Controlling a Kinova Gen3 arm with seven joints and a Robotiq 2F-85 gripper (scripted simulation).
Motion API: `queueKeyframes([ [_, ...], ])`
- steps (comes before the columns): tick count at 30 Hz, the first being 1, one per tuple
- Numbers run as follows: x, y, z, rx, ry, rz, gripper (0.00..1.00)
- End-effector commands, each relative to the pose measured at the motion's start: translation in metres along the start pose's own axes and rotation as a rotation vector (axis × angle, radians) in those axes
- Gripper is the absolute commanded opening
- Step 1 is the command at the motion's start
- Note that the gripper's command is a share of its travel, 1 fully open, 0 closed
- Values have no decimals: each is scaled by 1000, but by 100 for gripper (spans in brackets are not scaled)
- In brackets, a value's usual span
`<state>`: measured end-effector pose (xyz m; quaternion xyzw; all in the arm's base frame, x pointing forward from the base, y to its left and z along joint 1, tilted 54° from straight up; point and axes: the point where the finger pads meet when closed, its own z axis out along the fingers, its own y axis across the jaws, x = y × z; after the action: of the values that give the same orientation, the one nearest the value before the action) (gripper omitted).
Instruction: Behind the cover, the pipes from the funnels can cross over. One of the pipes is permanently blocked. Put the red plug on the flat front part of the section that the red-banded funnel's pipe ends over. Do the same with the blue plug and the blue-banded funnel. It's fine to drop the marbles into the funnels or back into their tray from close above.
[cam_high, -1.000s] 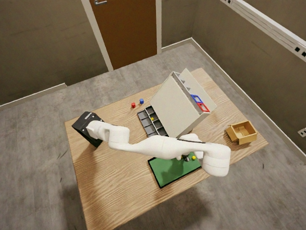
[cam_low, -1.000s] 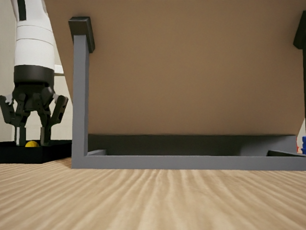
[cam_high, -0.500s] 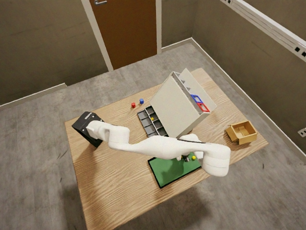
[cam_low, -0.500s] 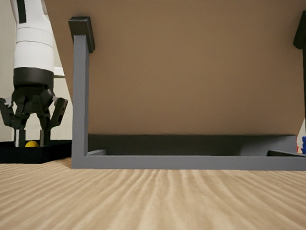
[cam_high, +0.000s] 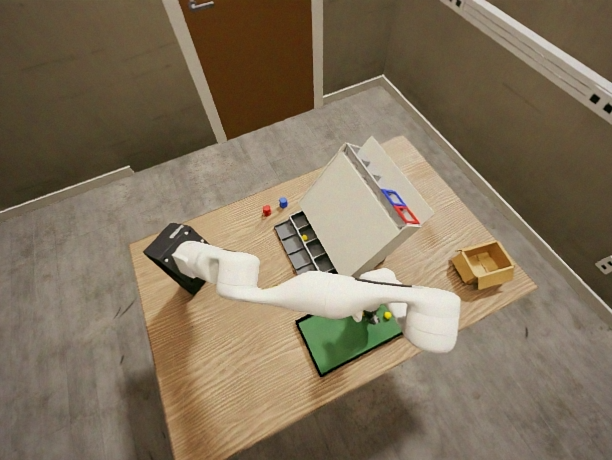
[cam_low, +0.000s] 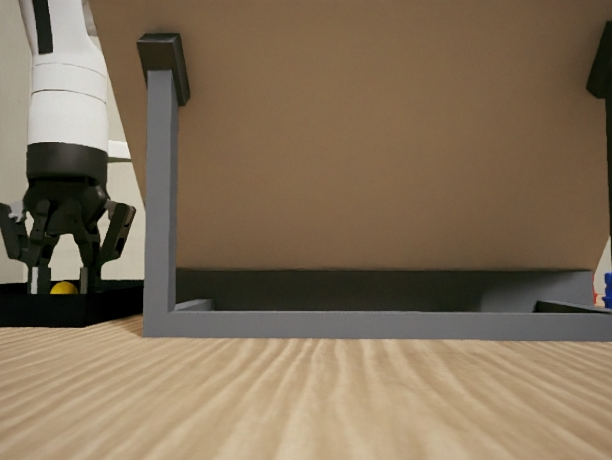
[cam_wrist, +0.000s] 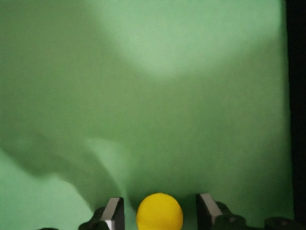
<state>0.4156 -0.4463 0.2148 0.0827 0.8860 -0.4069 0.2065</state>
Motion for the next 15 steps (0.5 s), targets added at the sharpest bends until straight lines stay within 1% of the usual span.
queueKeyframes([
  [1, -1, 0, 0, 0, -1, 0, 50],
  [2, -1, 0, 0, 0, -1, 0, 50],
  [3, -1, 0, -1, 0, -1, 0, 0],
  [15, -1, 0, -1, 0, -1, 0, 0],
])
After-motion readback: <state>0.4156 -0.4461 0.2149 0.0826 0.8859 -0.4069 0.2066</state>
